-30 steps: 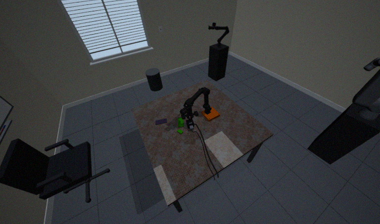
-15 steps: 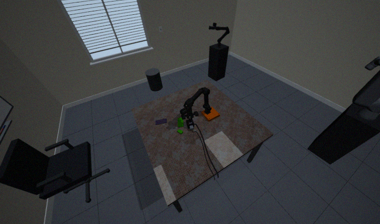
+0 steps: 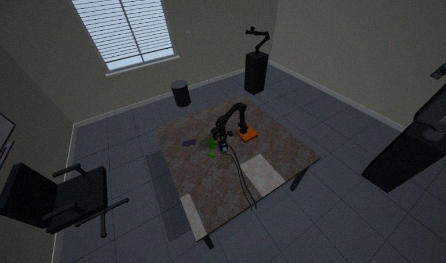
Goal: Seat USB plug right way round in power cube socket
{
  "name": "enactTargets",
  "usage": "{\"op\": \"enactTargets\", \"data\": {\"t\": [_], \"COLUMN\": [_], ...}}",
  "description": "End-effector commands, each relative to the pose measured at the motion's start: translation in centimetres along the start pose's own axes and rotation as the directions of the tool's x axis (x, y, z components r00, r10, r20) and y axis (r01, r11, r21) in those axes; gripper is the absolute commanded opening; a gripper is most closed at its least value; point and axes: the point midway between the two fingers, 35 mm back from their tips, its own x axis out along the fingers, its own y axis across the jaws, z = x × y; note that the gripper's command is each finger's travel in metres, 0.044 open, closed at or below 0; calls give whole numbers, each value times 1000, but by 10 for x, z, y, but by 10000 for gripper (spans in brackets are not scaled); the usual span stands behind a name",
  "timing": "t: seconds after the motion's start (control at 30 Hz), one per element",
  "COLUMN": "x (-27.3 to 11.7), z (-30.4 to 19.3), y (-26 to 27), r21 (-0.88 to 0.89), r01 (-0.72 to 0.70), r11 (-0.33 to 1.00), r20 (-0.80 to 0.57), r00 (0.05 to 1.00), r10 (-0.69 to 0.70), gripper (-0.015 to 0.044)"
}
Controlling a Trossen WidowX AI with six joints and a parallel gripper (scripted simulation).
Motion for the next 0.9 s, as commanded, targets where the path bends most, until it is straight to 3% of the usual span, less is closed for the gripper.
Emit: {"op": "enactTargets", "data": {"t": [0.0, 0.87], "x": [1, 4], "z": [-1, 0], "y": [0, 0], "r21": [-3, -3], "r01": [1, 1], "r11": [1000, 1000], "r20": [-5, -5], "r00": [1000, 1000], "r10": [-1, -1], "gripper": [0, 0]}}
